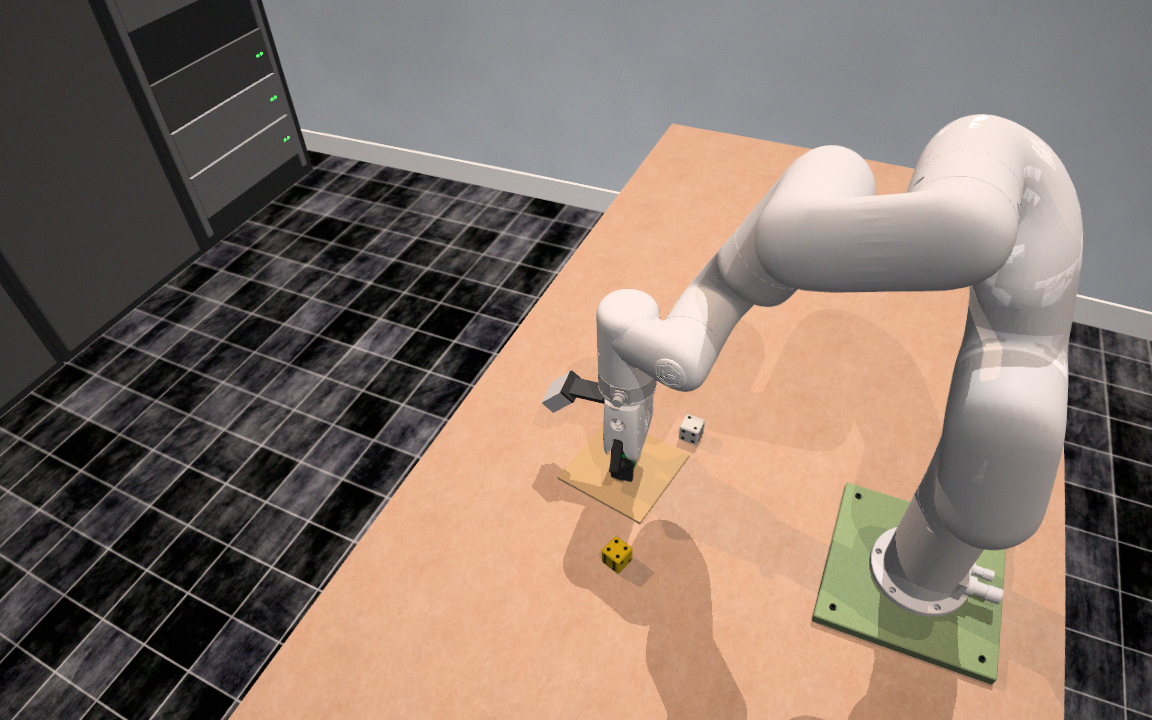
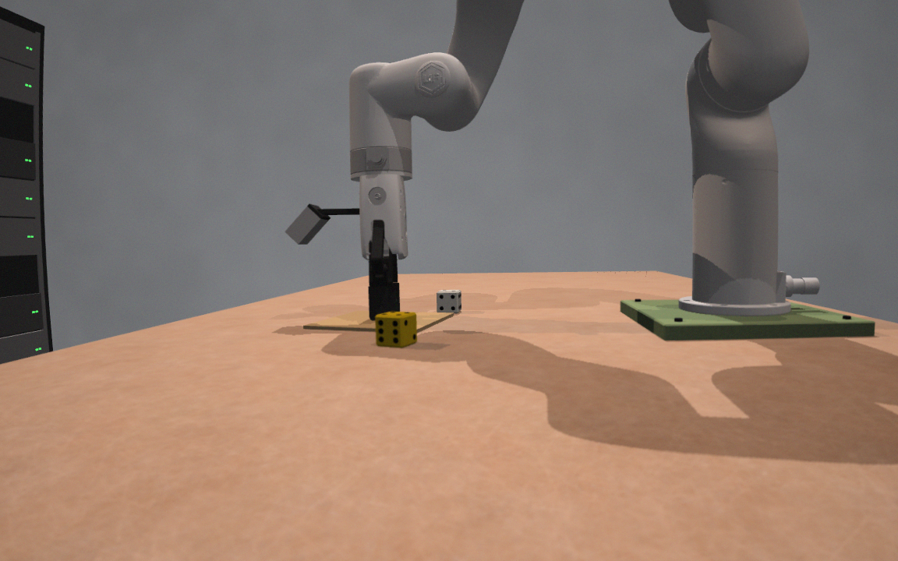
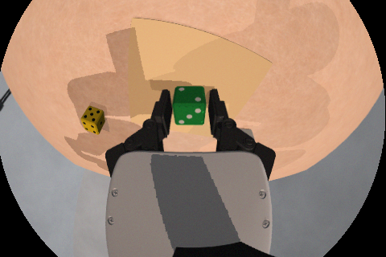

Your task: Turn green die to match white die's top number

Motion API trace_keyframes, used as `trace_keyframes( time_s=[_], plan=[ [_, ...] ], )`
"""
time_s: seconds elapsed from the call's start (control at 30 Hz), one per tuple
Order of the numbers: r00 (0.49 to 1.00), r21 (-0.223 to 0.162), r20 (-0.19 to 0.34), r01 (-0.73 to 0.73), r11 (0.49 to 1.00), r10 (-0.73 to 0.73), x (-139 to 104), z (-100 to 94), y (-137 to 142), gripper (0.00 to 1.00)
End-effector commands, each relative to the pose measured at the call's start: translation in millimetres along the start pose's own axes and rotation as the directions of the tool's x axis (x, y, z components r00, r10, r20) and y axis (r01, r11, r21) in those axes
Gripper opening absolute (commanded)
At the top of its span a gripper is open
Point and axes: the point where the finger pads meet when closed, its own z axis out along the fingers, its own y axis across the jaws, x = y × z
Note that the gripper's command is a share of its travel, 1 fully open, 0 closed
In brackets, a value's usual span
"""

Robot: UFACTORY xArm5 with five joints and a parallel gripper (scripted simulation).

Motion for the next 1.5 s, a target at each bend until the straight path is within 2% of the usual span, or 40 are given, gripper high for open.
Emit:
trace_keyframes(
  time_s=[0.0,0.63,0.67,1.47],
  plan=[
    [1.000,-0.001,-0.003,0.000,1.000,0.000,1.3,-1.1,0.2,0.47],
    [1.000,-0.001,-0.003,0.000,1.000,0.000,1.3,-1.1,0.2,0.47],
    [1.000,-0.001,-0.003,0.000,1.000,0.000,1.3,-1.1,0.2,0.27],
    [1.000,-0.001,-0.003,0.000,1.000,0.000,1.3,-1.1,0.2,0.27]
  ],
)
